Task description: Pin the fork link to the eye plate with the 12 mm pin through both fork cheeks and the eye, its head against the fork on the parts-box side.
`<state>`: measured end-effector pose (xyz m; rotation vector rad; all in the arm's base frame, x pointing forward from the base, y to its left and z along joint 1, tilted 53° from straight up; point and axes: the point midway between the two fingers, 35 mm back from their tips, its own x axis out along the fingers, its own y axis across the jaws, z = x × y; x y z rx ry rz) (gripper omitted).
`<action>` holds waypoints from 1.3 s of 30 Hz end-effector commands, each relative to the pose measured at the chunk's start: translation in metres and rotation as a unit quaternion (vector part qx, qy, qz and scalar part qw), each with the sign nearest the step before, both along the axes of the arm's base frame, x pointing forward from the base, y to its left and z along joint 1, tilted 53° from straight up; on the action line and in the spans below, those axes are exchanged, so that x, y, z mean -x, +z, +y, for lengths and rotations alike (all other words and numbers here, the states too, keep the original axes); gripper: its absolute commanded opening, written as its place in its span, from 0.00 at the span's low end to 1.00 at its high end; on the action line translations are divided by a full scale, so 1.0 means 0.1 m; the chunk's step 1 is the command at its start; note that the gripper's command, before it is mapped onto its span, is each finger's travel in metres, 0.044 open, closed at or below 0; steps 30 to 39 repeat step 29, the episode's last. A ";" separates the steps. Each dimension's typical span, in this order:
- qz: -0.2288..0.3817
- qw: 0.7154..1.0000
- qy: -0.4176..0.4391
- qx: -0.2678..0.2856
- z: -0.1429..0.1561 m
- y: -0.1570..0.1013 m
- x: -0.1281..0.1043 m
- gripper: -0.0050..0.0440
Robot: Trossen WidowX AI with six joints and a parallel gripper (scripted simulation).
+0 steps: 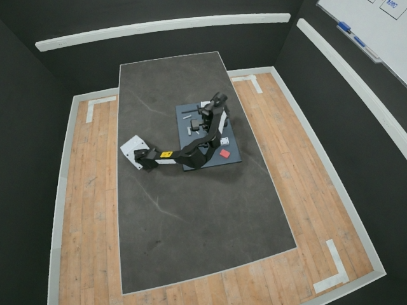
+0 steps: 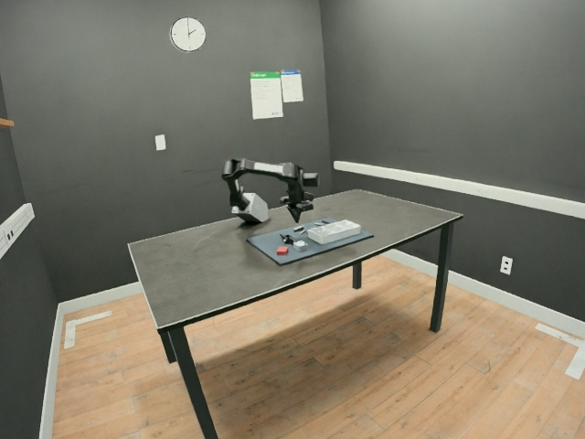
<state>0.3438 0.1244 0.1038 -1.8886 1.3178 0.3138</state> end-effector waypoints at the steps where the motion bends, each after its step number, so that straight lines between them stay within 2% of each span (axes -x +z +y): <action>1: -0.007 1.000 0.002 -0.008 0.05 0.04 -0.01 0.00; 39: -0.007 1.000 0.002 -0.008 0.05 0.04 -0.01 0.00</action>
